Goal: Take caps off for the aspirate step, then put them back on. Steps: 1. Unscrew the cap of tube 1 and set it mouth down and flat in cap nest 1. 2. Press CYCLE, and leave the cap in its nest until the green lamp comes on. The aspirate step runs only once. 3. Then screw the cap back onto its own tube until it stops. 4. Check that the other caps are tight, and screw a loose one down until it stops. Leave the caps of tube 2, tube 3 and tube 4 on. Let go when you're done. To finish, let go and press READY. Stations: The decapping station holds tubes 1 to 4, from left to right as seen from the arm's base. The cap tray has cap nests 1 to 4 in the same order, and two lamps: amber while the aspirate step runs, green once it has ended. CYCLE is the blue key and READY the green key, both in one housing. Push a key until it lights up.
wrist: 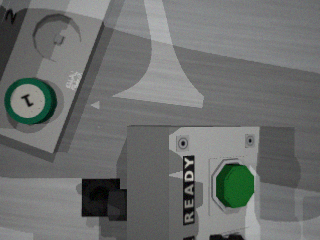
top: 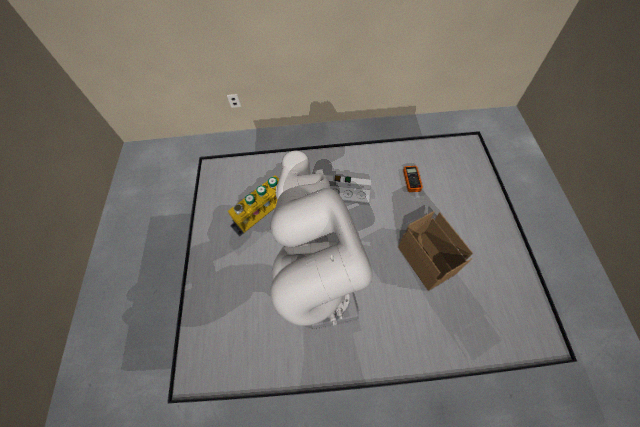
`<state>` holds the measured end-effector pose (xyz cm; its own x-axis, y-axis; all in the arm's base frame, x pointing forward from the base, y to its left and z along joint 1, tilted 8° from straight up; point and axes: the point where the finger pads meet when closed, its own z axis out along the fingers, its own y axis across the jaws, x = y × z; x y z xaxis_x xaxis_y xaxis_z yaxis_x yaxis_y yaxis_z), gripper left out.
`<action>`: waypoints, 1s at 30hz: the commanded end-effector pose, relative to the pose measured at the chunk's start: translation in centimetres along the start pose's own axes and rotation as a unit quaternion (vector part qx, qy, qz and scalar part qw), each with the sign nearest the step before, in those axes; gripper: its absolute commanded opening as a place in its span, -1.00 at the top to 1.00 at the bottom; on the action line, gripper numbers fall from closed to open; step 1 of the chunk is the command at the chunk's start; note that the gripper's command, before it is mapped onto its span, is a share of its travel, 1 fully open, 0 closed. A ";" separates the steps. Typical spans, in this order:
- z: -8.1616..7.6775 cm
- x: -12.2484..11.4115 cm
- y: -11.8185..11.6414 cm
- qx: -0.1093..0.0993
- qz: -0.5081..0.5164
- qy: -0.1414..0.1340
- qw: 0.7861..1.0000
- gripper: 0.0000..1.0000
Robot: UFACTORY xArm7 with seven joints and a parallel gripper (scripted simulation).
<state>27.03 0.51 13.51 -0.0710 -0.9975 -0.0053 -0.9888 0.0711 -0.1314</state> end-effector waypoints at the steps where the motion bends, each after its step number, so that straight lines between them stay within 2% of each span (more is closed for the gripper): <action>1: 0.2 -1.4 1.5 0.006 0.003 0.003 1.000 1.00; 10: 0.2 -1.4 1.5 0.006 0.003 0.003 1.000 1.00; 18: 2.0 -1.4 1.5 0.006 0.003 0.003 1.000 1.00; 30: 2.0 -1.4 1.5 0.006 0.003 0.003 1.000 1.00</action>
<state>25.79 2.00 11.25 -0.0784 -0.9969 0.0010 -0.9869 0.0775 -0.1415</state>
